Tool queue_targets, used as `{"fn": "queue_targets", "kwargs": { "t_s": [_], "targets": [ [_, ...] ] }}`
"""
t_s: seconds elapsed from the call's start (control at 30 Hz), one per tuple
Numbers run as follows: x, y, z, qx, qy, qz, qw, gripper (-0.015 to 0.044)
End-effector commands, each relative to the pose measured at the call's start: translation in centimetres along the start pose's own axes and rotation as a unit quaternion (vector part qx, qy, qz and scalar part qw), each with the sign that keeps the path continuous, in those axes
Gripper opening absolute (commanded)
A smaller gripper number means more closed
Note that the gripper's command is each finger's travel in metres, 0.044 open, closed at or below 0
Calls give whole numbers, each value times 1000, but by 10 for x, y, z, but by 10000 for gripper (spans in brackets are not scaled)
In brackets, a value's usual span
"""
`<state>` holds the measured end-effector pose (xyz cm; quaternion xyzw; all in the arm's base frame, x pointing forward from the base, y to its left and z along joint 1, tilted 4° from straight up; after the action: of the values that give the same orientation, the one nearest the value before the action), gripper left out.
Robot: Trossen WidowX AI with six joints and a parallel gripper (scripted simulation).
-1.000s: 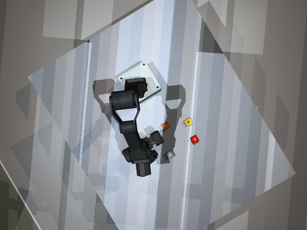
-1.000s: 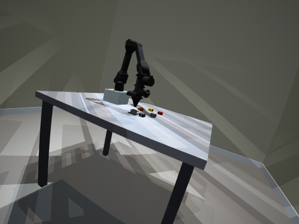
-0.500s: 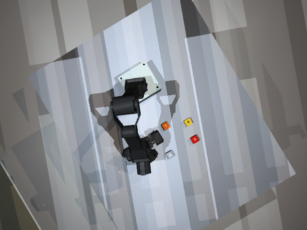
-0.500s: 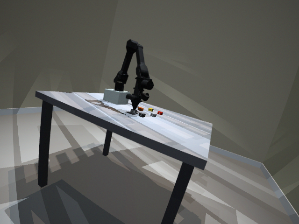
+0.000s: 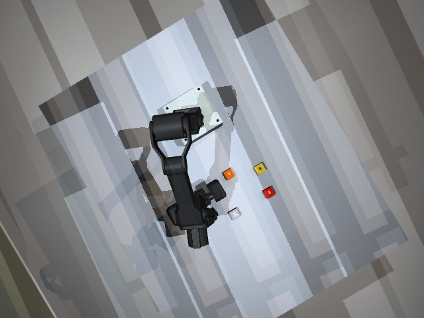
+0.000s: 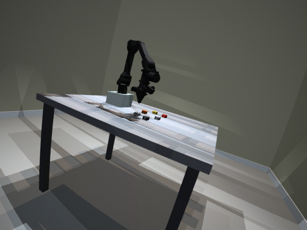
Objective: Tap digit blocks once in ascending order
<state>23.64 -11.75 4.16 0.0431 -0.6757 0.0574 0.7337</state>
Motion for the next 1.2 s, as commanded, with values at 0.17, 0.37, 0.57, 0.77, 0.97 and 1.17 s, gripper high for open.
{"fn": "queue_targets", "kwargs": {
  "t_s": [0.17,0.37,0.57,0.77,0.97,1.17],
  "targets": [
    [44,6,-8,2,-17,9,1000,20],
    [43,77,-45,26,-21,-4,999,20],
    [44,146,-64,15,-20,-2,1000,20],
    [43,217,-64,1,-18,1,1000,20],
    [13,225,-67,-1,-18,2,1000,20],
    [-38,224,-65,-1,-18,2,1000,20]
  ]
}}
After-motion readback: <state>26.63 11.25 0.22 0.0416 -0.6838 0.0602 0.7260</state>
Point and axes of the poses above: the point midway between the two fingers, 35 mm back from their tips, its own x axis back along the fingers, its own y axis across the jaws, z = x × y, the point moved 3 cm from there along x, back along the fingers, and after that the axes turned 9 degrees about x, right-handed, at the moved point
